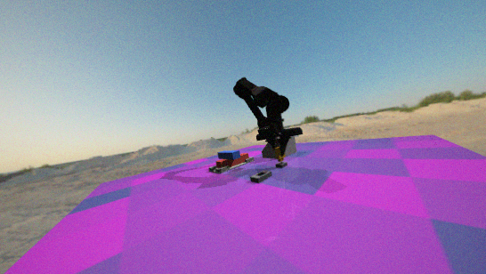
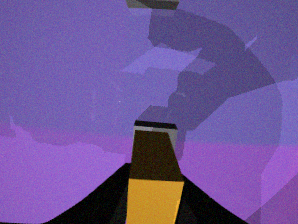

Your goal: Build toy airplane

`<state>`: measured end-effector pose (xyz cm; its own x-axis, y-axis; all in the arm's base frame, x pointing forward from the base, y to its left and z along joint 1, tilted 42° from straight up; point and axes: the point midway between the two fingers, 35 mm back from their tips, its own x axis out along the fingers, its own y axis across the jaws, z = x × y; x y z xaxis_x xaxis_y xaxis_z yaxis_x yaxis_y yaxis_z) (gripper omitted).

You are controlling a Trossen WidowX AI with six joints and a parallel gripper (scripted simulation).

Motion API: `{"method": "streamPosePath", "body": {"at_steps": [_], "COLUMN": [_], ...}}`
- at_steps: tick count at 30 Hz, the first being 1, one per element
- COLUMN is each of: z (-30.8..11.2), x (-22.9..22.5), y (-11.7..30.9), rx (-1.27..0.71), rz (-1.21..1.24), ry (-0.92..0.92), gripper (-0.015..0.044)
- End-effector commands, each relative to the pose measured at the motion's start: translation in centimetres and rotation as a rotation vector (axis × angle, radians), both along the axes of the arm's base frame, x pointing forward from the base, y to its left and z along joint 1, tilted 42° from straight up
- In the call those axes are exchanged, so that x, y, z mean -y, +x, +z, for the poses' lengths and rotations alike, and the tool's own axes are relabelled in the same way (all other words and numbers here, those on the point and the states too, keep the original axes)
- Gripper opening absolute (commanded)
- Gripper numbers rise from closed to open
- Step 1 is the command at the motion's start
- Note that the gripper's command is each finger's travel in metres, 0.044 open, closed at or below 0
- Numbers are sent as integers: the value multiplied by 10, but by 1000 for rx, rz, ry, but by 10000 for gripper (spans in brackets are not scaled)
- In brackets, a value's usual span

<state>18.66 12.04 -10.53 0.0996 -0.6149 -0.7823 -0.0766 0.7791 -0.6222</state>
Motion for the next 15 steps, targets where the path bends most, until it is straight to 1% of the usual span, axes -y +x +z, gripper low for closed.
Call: {"method": "streamPosePath", "body": {"at_steps": [1, 15], "z": [8, 39], "x": [-10, -35], "y": [1, -4], "rx": [-1, -23], "rz": [-3, -3], "ry": [6, -9], "gripper": [0, 0]}}
